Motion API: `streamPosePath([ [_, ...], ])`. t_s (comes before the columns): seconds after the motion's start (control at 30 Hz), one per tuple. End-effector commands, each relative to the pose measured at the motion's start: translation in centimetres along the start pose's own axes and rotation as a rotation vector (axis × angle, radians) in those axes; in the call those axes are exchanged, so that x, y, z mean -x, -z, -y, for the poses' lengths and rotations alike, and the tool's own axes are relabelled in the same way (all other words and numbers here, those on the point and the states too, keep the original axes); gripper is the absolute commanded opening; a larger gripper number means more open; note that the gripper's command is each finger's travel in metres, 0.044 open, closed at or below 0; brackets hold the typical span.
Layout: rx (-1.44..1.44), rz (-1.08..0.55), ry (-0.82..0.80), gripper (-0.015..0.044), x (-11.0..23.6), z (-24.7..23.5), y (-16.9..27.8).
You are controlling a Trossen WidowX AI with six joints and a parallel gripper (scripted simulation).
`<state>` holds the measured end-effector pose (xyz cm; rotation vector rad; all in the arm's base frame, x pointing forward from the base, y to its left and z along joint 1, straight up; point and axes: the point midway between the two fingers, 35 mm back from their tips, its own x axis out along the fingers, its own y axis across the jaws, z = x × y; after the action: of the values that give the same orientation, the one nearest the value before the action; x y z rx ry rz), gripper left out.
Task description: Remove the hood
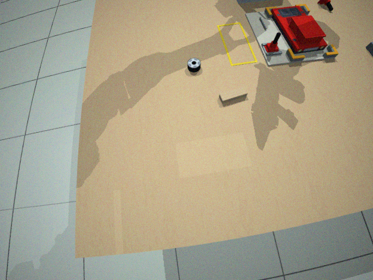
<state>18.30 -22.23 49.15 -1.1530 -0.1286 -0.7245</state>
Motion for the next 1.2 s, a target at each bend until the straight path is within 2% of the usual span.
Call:
streamPosePath([
  [0.0,-0.137,-0.019,-0.087,0.0440,-1.7,-2.9,0.6],
  [0.4,-0.394,-0.041,-0.349,0.0440,-4.2,-12.3,-1.0],
  [0.67,-0.610,-0.160,-0.578,0.0440,-4.8,-20.1,-2.3],
  [0.9,-0.745,-0.293,-0.791,0.0440,-3.7,-27.1,-4.4],
  [1.17,-0.824,-0.475,-1.030,0.0440,-0.5,-34.4,-7.4],
])
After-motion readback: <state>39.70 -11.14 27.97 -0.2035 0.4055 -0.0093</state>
